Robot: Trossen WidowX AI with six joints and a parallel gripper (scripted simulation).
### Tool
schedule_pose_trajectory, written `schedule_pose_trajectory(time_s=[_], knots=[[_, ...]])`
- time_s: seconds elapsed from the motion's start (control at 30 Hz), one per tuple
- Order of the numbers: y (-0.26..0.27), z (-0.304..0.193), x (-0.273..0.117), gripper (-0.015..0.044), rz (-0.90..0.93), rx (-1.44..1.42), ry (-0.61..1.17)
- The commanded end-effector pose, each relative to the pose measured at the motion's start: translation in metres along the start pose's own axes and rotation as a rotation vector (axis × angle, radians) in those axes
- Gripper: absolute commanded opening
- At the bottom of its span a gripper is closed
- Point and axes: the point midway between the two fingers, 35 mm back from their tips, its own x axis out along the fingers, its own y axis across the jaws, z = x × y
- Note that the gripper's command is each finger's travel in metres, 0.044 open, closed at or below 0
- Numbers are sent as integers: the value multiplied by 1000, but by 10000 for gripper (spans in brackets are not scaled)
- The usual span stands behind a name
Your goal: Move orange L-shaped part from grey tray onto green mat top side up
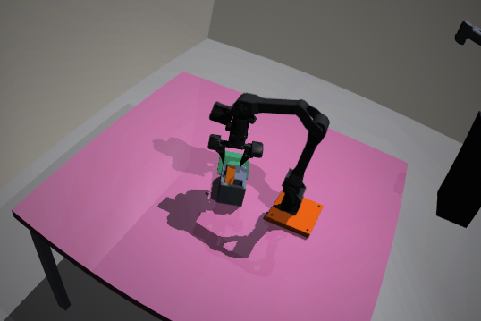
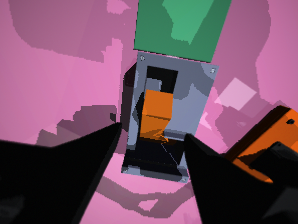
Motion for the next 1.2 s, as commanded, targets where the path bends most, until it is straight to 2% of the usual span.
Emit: schedule_pose_trajectory(time_s=[0.0,1.0,1.17], knots=[[0,0,6,280,-3,5,-2],[-1,0,50,280,-3,5,-2],[0,0,47,149,1,3,0]])
